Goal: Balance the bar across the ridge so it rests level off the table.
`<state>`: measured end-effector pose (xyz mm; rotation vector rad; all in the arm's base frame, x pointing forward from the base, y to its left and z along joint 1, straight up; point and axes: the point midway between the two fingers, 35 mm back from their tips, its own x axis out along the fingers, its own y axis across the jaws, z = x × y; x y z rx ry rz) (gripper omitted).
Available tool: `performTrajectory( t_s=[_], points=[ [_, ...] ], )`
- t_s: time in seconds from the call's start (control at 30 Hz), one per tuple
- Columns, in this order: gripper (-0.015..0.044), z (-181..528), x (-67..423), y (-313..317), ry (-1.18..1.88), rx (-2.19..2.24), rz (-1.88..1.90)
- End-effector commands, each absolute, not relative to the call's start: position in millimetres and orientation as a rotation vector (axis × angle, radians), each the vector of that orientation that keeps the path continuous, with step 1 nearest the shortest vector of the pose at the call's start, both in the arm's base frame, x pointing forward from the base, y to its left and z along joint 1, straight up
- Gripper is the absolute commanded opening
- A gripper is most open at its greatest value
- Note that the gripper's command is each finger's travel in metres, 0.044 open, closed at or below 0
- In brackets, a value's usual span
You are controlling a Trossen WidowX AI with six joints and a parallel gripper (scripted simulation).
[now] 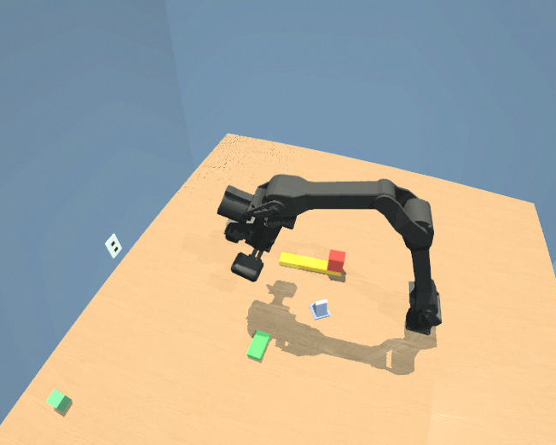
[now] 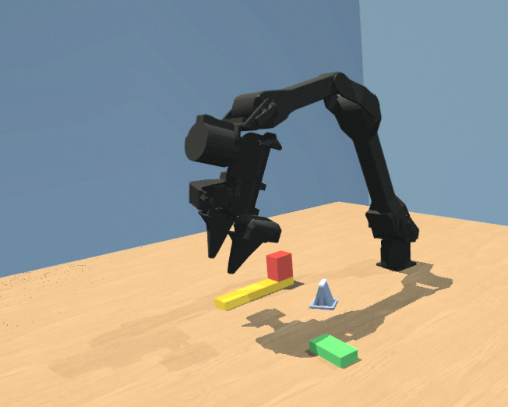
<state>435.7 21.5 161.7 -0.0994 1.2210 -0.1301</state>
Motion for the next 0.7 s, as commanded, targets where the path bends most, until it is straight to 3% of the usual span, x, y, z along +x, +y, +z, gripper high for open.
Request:
performTrajectory(
  t_s=[0.0,0.67],
  points=[
    [0.0315,161,420,1,1.278,-0.115,-0.107],
    [0.0315,169,329,-81,1.527,-0.091,0.054]
  ],
)
